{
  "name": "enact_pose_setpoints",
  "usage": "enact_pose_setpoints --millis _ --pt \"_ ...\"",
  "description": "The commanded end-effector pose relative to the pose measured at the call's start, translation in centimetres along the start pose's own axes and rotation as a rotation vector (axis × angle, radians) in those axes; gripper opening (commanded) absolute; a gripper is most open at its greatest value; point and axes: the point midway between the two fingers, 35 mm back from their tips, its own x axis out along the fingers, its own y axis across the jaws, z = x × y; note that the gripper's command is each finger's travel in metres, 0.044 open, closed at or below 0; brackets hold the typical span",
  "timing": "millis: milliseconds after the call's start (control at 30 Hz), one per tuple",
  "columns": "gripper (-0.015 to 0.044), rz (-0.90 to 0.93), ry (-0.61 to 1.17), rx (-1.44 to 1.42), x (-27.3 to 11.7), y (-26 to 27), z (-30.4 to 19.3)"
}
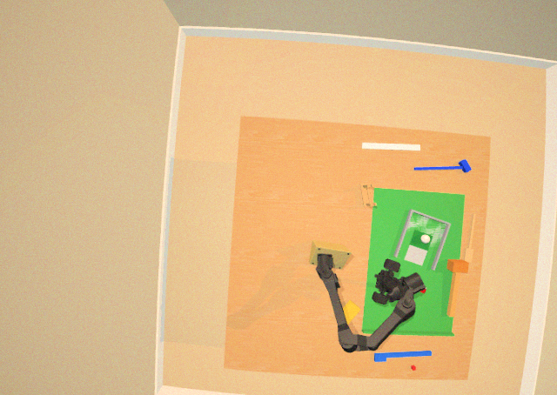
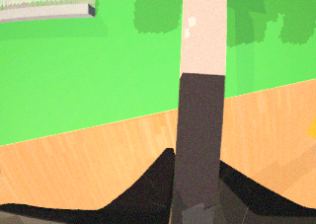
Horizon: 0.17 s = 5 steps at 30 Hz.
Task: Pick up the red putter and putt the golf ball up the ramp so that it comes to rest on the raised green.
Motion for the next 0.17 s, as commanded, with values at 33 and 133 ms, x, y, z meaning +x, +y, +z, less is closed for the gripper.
enact_pose_setpoints --millis 33,133 --pt "0.0000 0.003 -0.006 -0.003 -0.08 0.10 0.06" --pt "0.0000 0.003 -0.006 -0.003 -0.08 0.10 0.06"
